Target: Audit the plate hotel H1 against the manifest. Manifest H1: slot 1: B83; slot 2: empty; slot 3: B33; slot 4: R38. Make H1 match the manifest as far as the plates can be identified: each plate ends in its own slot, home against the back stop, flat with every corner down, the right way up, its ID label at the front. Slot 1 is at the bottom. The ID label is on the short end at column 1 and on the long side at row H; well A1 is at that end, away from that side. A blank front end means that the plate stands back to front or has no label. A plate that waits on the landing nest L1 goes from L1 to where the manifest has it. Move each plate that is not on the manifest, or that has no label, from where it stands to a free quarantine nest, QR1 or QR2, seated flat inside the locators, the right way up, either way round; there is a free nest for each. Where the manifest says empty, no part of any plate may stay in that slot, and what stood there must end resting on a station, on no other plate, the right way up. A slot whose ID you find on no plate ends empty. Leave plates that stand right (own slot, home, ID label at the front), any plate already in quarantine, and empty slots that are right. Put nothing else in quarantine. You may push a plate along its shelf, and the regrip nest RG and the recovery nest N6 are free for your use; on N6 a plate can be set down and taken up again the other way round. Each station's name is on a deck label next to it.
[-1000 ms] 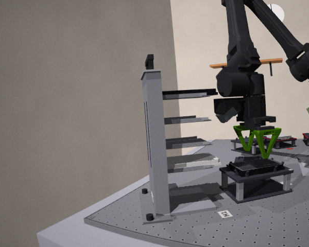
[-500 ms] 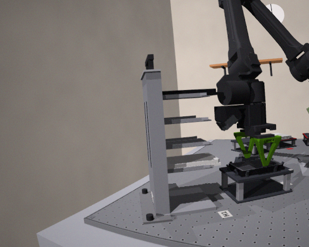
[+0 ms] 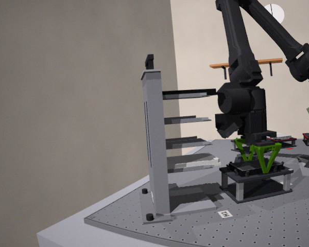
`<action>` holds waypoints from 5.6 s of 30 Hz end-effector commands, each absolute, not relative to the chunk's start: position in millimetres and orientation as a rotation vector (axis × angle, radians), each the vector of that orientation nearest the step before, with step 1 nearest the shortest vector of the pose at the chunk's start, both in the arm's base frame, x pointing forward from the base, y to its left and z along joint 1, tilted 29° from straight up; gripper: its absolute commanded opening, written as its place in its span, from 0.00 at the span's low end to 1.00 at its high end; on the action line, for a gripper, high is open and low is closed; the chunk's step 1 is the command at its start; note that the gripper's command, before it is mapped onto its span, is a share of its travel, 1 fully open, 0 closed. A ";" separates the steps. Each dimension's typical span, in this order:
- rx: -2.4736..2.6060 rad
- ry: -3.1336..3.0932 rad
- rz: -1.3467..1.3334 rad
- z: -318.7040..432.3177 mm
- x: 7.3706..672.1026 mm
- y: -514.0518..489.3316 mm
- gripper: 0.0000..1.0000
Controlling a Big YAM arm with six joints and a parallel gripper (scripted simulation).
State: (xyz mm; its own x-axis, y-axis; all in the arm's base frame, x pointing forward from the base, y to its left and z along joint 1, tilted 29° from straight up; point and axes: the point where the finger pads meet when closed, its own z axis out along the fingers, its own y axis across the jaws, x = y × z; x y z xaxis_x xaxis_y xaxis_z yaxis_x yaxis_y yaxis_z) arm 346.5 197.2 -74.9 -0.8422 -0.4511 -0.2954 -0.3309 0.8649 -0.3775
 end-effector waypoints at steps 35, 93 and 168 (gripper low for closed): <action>-0.590 2.632 -0.415 -56.0 346.1 211.6 0.86; -0.581 2.624 -0.402 -5.9 328.4 226.6 0.86; -0.127 2.675 -0.327 112.9 293.9 177.9 0.86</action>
